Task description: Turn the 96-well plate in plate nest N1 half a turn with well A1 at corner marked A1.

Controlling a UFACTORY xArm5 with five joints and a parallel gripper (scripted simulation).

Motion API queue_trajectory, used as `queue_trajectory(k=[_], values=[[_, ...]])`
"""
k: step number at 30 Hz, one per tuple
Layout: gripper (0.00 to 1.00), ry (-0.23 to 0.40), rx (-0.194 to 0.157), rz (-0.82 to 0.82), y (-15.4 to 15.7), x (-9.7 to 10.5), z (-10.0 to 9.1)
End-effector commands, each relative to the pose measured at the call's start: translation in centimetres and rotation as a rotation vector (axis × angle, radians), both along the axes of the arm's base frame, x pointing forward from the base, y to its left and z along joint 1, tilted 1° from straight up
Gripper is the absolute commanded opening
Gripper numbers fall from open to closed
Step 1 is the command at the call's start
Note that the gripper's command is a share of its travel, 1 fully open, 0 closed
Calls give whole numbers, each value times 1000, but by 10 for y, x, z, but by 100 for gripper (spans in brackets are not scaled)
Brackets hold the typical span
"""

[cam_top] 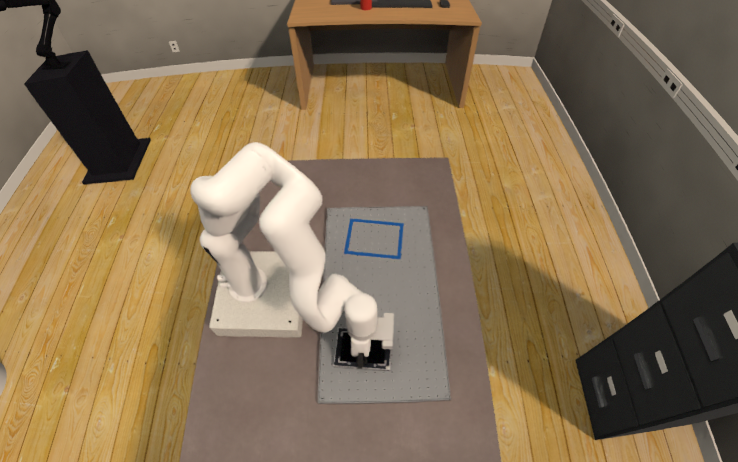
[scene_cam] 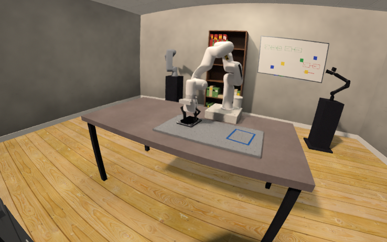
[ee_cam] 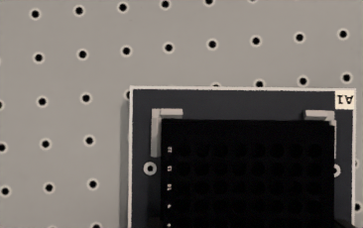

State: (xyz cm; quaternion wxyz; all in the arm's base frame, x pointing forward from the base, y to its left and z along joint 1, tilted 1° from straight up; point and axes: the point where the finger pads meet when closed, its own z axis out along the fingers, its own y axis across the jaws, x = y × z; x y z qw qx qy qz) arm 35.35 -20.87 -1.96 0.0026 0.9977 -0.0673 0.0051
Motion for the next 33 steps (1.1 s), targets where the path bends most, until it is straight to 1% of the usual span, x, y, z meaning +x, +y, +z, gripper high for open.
queue_trajectory(k=[1,33], values=[[0,-6,3,0,-1,1,2],[0,-6,3,0,-1,1,21]])
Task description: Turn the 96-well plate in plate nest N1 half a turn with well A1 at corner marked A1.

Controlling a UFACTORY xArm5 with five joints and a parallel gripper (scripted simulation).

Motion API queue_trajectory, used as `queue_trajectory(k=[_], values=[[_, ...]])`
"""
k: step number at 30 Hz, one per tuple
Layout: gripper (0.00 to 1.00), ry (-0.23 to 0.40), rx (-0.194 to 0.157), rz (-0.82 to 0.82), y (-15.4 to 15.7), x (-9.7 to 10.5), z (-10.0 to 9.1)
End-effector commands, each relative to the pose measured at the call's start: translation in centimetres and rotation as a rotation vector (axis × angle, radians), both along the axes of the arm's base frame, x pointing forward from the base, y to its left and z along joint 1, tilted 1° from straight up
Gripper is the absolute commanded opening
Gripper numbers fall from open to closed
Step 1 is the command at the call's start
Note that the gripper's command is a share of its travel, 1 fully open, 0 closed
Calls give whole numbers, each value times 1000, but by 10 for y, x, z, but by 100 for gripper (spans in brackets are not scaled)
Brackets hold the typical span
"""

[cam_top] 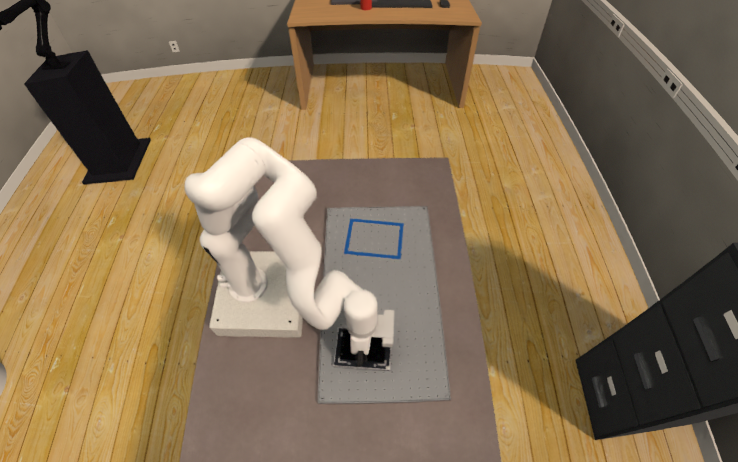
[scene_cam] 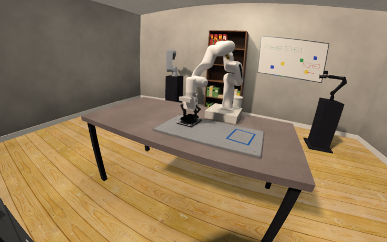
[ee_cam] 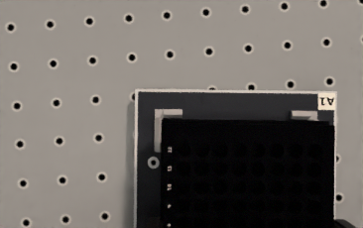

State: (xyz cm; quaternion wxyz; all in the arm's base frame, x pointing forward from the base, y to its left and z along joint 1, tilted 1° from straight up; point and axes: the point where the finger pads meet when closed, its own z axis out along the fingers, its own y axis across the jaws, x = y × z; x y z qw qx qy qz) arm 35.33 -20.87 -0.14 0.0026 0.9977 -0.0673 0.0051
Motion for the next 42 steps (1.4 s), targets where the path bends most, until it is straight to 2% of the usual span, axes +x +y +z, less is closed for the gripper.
queue_trajectory(k=[1,8,42], values=[[0,-6,3,0,-1,1,3],[0,-6,3,0,-1,1,3],[0,-6,3,0,-1,0,53]])
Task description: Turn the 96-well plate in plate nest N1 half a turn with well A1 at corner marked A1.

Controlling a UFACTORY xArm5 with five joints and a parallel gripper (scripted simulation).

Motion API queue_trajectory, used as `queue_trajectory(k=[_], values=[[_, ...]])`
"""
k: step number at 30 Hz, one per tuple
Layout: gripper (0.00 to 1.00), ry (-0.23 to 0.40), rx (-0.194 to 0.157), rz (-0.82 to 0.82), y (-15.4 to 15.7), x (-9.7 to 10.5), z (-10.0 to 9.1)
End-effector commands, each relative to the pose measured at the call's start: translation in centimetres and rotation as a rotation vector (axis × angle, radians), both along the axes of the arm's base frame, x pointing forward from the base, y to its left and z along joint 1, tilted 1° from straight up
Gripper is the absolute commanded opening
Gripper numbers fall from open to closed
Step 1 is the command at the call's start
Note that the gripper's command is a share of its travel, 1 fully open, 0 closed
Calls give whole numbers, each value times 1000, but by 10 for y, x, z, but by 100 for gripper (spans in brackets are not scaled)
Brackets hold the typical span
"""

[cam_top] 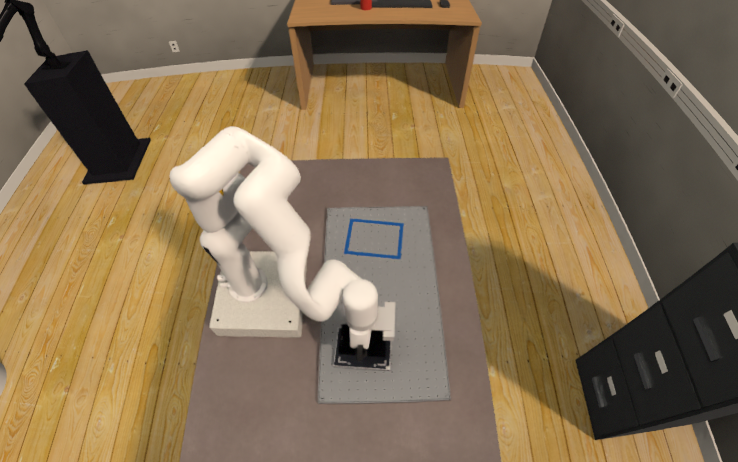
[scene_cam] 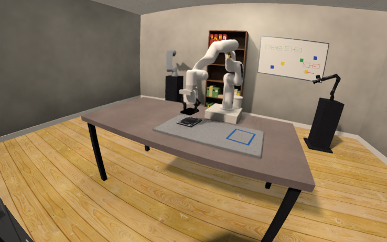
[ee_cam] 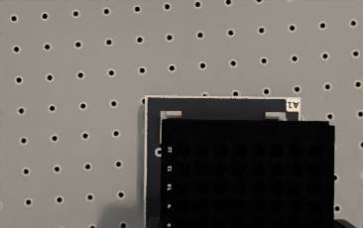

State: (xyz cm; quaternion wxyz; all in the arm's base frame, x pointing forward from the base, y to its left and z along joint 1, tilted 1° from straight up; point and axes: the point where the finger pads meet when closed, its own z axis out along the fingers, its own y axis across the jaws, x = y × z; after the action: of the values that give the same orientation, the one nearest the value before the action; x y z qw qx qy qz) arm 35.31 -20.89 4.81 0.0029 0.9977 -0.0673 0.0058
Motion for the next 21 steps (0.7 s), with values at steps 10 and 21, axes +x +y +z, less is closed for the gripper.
queue_trajectory(k=[10,21], values=[[0,-5,4,0,0,1,13],[0,-5,5,-46,6,2,13]])
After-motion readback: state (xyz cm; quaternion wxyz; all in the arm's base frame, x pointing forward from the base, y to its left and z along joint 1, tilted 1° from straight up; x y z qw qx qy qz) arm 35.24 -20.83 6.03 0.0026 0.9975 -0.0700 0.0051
